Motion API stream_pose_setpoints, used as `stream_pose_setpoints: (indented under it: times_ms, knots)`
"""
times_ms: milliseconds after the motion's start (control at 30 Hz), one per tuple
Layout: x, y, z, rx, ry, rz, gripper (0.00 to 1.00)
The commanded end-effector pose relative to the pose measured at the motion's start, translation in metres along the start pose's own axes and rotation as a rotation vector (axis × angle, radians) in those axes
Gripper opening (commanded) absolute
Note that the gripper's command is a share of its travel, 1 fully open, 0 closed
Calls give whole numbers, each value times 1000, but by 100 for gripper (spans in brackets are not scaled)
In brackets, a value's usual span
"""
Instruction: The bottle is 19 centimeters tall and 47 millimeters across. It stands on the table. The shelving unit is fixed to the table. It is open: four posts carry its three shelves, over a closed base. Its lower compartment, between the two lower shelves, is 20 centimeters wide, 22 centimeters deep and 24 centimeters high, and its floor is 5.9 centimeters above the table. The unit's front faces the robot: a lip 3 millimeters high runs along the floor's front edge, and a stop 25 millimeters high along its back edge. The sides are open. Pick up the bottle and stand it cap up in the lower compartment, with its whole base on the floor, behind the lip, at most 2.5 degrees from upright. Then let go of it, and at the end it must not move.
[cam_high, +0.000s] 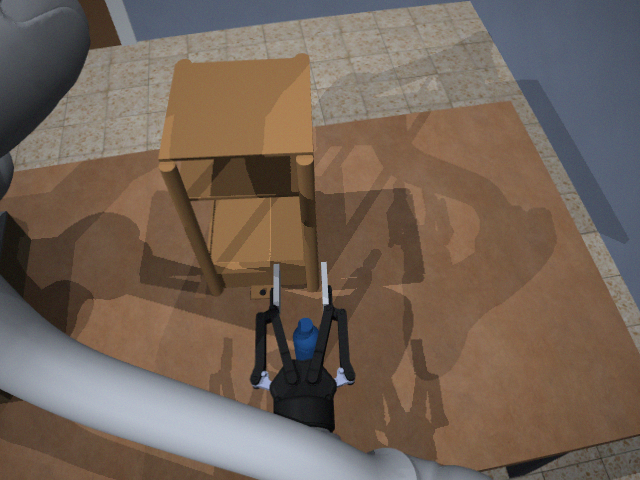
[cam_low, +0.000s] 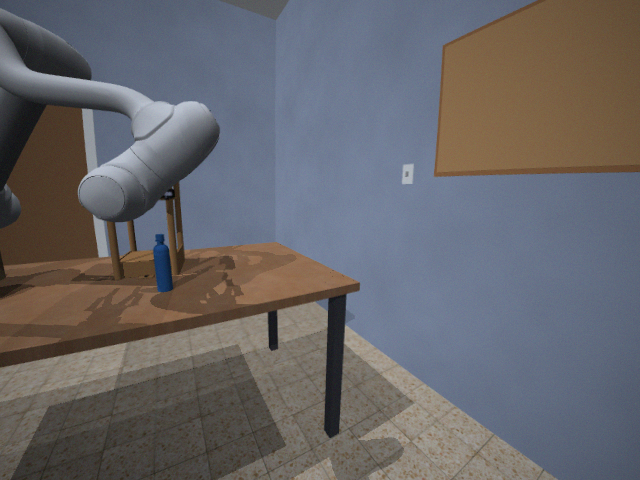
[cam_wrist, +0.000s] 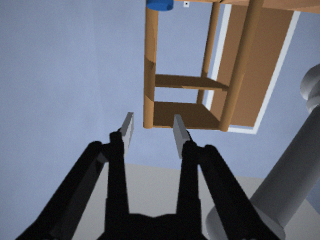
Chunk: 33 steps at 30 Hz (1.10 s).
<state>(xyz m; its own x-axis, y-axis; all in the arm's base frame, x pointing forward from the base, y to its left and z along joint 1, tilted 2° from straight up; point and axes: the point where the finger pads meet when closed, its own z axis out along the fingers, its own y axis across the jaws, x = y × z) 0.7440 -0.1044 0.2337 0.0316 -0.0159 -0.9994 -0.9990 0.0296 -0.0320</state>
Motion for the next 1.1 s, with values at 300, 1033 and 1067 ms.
stream_pose_setpoints:
  times_ms: [300, 1033, 1067]
  knots:
    - [6, 0, 0, 1, 1, -1, 40]
    - [33, 0, 0, 1, 1, -1, 40]
    - [36, 0, 0, 1, 1, -1, 40]
